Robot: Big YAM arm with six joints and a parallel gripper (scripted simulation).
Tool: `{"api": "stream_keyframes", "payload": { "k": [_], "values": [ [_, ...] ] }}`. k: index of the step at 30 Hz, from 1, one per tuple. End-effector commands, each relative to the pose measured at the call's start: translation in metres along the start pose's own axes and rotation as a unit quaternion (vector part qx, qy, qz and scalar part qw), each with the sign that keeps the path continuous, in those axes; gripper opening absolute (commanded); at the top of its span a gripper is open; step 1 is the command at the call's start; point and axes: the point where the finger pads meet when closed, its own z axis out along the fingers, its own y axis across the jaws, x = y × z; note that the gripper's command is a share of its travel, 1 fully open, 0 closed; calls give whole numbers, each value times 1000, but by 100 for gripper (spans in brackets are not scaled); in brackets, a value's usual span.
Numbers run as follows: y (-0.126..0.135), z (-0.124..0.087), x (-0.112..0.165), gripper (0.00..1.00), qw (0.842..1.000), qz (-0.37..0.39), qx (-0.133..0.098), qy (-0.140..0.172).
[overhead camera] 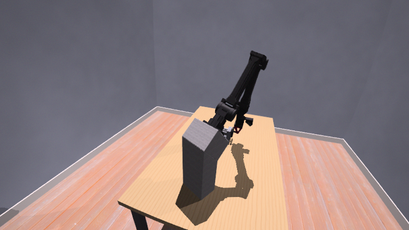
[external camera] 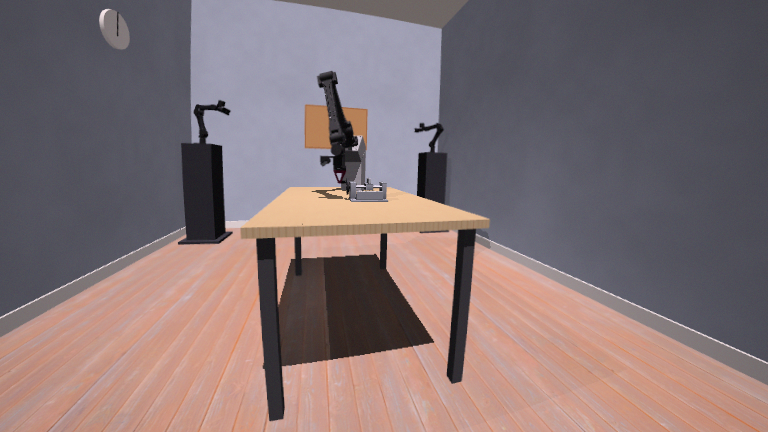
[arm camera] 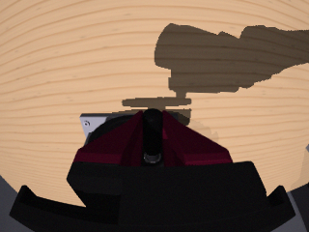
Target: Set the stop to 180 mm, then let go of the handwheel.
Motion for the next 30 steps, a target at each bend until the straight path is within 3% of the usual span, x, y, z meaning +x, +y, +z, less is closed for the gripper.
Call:
{"api": "stream_keyframes", "payload": {
  "k": [1,22,30],
  "values": [
    [13,-13,-4,6,1000,-1,-26,-3],
    [9,-6,-7,6,1000,3,-21,-5],
    [28,-21,-2,6,1000,6,-28,-2]
  ]
}}
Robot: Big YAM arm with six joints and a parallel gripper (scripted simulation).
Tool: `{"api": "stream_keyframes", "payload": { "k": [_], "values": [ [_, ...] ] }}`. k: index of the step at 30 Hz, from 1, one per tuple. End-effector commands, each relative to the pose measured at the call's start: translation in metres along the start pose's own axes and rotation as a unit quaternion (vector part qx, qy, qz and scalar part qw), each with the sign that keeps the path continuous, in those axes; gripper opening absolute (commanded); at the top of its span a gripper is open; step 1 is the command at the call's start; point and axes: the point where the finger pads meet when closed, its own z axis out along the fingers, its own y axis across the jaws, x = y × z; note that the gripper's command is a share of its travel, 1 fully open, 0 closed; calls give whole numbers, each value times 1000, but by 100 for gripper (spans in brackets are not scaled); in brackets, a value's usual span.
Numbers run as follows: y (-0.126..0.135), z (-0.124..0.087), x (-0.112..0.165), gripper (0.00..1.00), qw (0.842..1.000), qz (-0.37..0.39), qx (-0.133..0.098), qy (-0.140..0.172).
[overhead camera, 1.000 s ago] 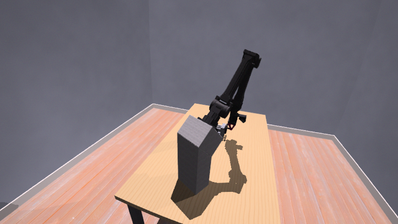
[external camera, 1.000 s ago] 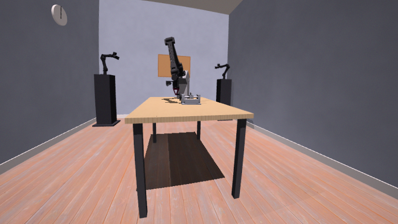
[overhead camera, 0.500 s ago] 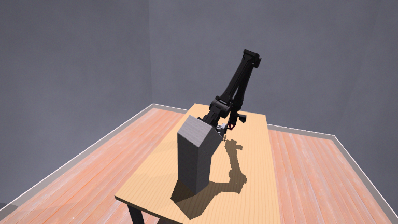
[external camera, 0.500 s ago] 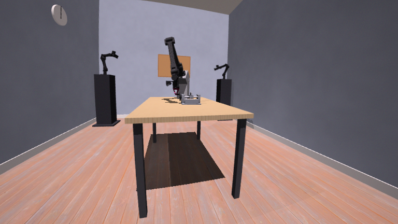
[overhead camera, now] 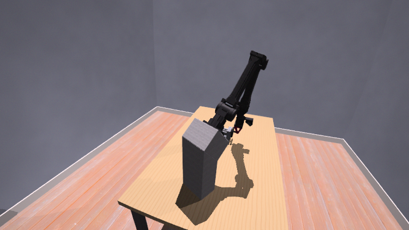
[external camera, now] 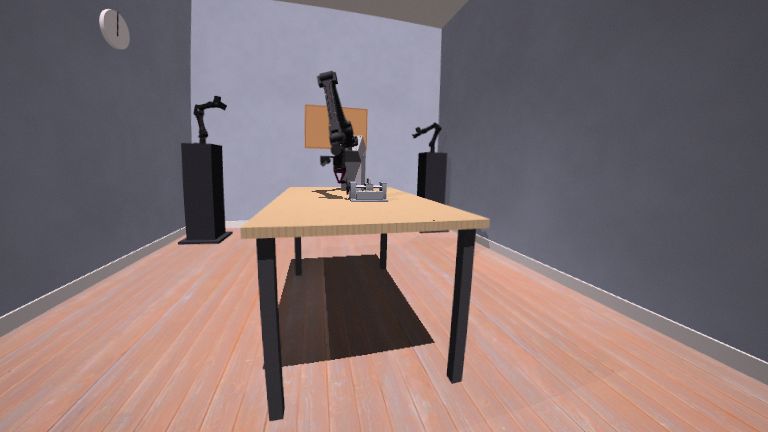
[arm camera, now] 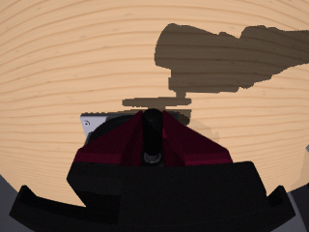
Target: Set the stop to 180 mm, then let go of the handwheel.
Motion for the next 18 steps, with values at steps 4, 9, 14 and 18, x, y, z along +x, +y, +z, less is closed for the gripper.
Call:
{"api": "stream_keyframes", "payload": {
  "k": [4,9,14,18],
  "values": [
    [34,-28,-3,6,1000,7,-27,-3],
    [36,-31,-2,6,1000,4,-28,-2],
    [38,-32,-3,6,1000,5,-28,-2],
    [43,-35,-3,6,1000,7,-28,-2]
  ]
}}
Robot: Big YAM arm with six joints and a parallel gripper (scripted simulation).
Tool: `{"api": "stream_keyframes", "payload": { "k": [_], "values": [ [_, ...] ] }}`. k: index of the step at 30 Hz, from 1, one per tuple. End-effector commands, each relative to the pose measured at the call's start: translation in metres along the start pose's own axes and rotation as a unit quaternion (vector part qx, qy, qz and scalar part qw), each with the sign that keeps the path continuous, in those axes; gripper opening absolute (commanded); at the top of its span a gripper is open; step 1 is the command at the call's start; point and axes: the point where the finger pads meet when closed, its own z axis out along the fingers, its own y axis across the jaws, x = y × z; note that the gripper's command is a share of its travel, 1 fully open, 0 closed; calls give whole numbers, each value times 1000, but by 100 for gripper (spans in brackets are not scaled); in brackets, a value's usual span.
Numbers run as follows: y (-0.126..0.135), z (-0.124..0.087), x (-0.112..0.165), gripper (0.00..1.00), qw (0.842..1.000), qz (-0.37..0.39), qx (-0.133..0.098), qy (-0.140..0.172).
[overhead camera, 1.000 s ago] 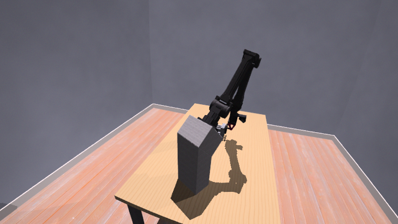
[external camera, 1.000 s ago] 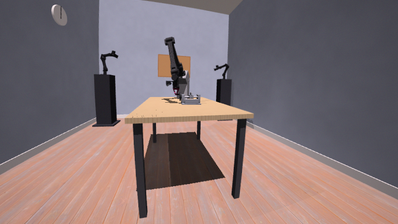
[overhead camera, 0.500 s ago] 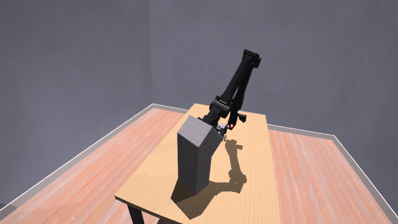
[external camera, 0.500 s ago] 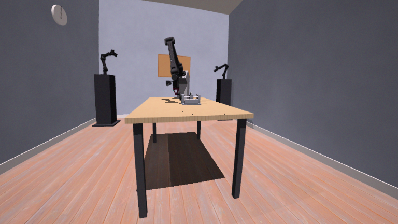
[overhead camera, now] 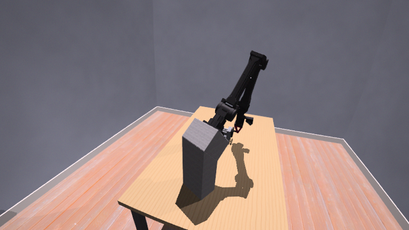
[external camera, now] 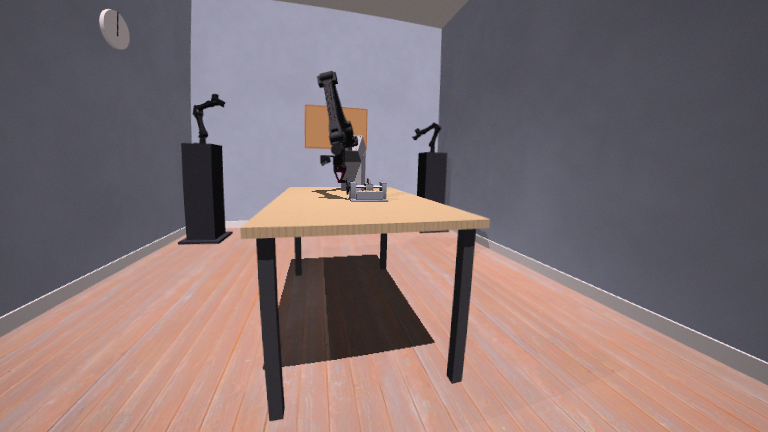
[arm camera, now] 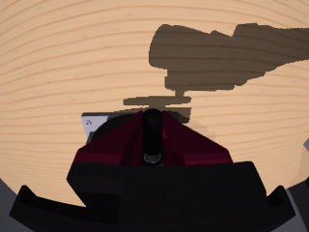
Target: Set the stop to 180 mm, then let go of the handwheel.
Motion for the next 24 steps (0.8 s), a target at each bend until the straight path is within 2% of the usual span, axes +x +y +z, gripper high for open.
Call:
{"api": "stream_keyframes", "payload": {
  "k": [1,24],
  "values": [
    [40,-34,-3,6,999,7,-42,-2],
    [56,-37,-3,6,999,6,-48,-2]
  ]
}}
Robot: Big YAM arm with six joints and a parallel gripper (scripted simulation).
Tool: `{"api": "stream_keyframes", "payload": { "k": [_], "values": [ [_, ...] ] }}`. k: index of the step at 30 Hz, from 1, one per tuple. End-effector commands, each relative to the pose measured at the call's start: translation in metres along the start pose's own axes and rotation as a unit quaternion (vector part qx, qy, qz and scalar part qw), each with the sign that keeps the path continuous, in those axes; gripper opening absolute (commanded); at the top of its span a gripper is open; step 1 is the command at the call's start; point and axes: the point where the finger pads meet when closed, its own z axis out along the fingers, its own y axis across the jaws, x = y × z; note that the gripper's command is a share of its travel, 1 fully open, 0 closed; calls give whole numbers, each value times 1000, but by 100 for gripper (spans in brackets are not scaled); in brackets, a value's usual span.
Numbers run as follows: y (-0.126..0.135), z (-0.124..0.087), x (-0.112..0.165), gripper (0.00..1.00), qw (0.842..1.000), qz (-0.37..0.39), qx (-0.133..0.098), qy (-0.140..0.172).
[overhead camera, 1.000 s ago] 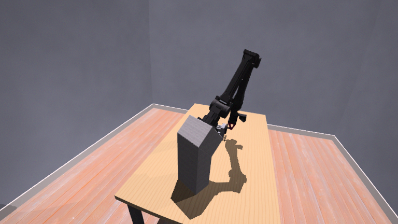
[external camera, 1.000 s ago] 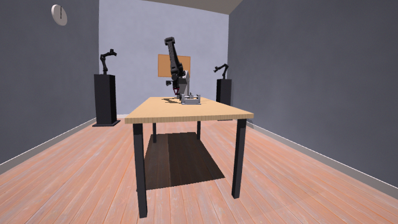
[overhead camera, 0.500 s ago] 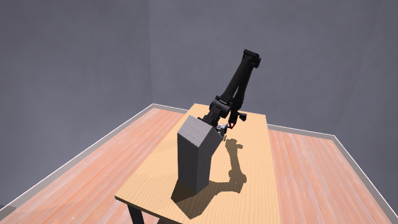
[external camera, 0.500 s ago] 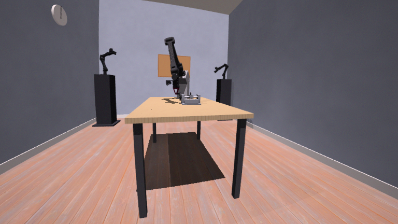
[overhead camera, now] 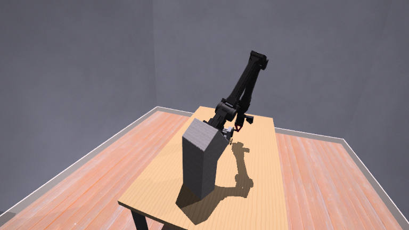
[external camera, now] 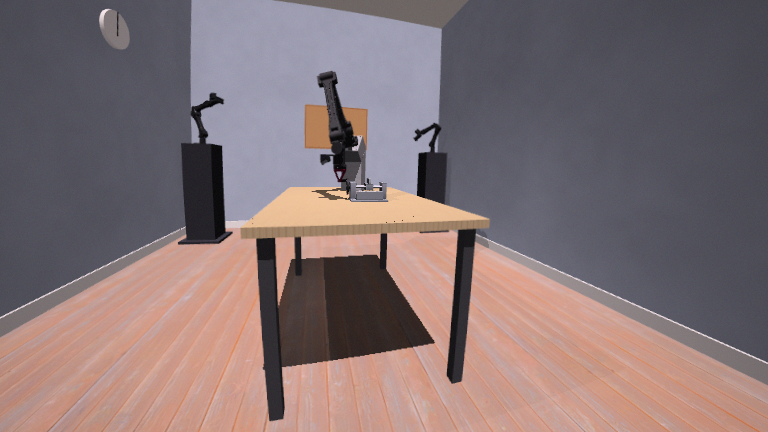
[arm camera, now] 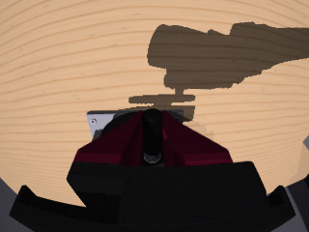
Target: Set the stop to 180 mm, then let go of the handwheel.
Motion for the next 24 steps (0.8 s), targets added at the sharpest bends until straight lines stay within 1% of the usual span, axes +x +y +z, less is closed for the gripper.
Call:
{"api": "stream_keyframes", "payload": {
  "k": [1,5,6,12,15,24],
  "values": [
    [46,-32,-3,6,999,7,-53,-2],
    [47,-32,-3,6,999,7,-52,-2],
    [46,-32,-3,6,999,6,-49,-1],
    [58,-35,-3,6,999,7,-49,-2],
    [65,-36,-4,6,998,8,-58,-3],
    [67,-34,-4,6,998,7,-57,-2]
  ]
}}
